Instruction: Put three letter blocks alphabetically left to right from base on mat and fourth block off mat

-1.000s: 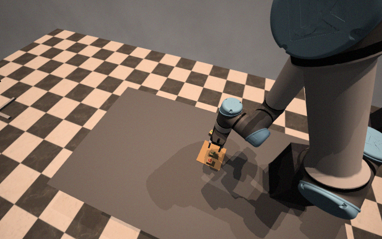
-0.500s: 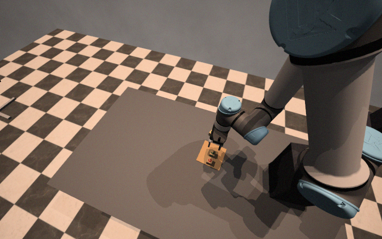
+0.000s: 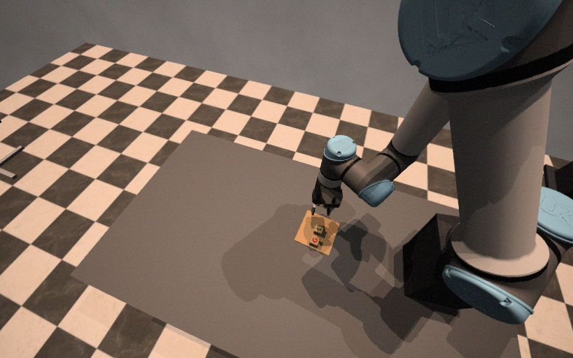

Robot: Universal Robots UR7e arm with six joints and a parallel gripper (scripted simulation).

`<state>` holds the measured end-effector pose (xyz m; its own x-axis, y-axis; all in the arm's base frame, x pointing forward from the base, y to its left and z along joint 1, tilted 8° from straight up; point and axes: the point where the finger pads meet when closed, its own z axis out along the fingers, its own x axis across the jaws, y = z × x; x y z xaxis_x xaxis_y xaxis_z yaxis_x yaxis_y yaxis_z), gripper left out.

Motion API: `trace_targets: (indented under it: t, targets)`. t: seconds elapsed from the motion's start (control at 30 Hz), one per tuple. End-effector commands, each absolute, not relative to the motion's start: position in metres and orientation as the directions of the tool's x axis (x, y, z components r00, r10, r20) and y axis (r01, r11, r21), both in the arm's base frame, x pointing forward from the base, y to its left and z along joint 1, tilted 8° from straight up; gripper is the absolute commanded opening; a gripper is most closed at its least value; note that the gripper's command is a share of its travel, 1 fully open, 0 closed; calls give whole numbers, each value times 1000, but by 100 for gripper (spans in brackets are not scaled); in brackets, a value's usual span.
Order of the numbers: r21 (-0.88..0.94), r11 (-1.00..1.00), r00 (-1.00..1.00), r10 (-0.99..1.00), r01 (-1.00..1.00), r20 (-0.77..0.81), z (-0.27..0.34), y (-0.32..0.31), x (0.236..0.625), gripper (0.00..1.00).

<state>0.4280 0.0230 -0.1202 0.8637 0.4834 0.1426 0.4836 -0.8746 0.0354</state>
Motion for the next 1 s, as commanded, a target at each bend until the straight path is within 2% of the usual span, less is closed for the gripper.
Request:
trace_targets:
  t: [0.0, 0.67, 0.97]
  targets:
    - [54, -799, 788, 600, 599, 137, -121, 11, 434, 100]
    - [101, -514, 504, 857, 852, 106, -121, -29, 453, 100]
    - [123, -311, 303, 949, 942, 81, -121, -54, 464, 100]
